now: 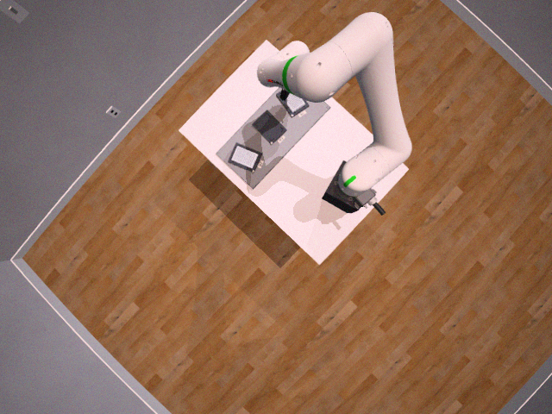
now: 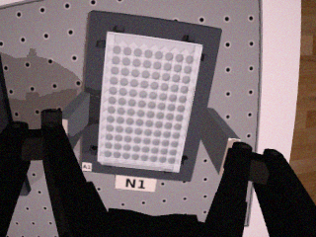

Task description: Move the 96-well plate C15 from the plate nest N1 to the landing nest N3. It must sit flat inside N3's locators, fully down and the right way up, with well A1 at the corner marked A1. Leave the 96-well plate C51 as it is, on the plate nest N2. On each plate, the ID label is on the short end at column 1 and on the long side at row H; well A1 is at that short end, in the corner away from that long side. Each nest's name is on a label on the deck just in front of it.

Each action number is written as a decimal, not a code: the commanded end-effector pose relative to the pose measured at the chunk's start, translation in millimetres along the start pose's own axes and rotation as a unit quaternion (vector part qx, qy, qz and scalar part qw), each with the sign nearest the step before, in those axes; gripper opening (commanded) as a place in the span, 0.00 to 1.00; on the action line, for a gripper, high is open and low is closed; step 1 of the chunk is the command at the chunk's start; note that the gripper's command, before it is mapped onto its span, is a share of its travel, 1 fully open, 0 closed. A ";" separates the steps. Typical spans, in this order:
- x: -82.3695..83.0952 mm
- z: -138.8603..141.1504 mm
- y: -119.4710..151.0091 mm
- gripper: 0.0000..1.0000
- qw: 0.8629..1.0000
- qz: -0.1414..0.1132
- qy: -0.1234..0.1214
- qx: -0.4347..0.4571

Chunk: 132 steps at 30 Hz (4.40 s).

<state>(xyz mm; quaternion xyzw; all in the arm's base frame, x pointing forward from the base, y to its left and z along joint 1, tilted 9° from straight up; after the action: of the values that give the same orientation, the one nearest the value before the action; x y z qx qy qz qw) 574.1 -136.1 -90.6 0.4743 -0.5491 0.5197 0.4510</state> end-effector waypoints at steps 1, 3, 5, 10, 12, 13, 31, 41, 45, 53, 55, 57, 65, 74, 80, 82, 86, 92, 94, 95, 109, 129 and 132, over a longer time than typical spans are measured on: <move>-1.0 0.1 -0.2 0.66 1.000 0.000 0.000 0.000; -1.5 0.1 -0.2 0.66 1.000 0.000 0.000 0.000; -1.8 0.1 -0.2 0.66 1.000 0.000 0.000 0.000; -2.1 0.1 -0.2 0.66 1.000 0.000 0.000 0.000; -2.1 0.1 -0.2 0.66 1.000 0.000 0.000 0.000; -2.1 0.1 -0.2 0.66 1.000 0.000 0.000 0.000; -2.1 0.1 -0.2 0.66 1.000 0.000 0.000 0.000; -2.1 0.1 -0.2 0.66 1.000 0.000 0.000 0.000; -2.1 0.1 -0.2 0.66 1.000 0.000 0.000 0.000; -2.1 0.1 -0.2 0.59 1.000 0.000 0.000 0.000; -2.1 0.1 -0.2 0.59 1.000 0.000 0.000 0.000; -2.1 0.1 -0.2 0.59 1.000 0.000 0.000 0.000; -2.1 0.1 -0.2 0.59 1.000 0.000 0.000 0.000; -2.1 0.1 -0.2 0.59 1.000 0.000 0.000 0.000; -2.1 0.1 -0.2 0.59 1.000 0.000 0.000 0.000; -2.1 0.1 -0.2 0.59 1.000 0.000 0.000 0.000; -2.1 0.1 -0.2 0.59 1.000 0.000 0.000 0.000; -2.1 0.1 -0.2 0.59 1.000 0.000 0.000 0.000; -2.1 0.1 -0.2 0.59 1.000 0.000 0.000 0.000; -2.1 0.1 -0.2 0.59 1.000 0.000 0.000 0.000; -2.1 0.1 -0.2 0.59 1.000 0.000 0.000 0.000; -2.1 0.1 -0.2 0.66 1.000 0.000 0.000 0.000; -2.1 0.1 -0.2 0.66 1.000 0.000 0.000 0.000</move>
<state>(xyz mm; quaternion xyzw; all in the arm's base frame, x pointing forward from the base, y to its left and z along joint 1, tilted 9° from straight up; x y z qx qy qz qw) 574.4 -135.9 -92.8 0.4743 -0.5491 0.5197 0.4510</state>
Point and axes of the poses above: the point where the finger pads meet when closed, its own x axis back along the fingers, its own z axis across the jaws, y = z × x, the point moved 5 cm from there along x, back along the fingers, and after that the axes turned 6 degrees about x, right-handed, at the moved point
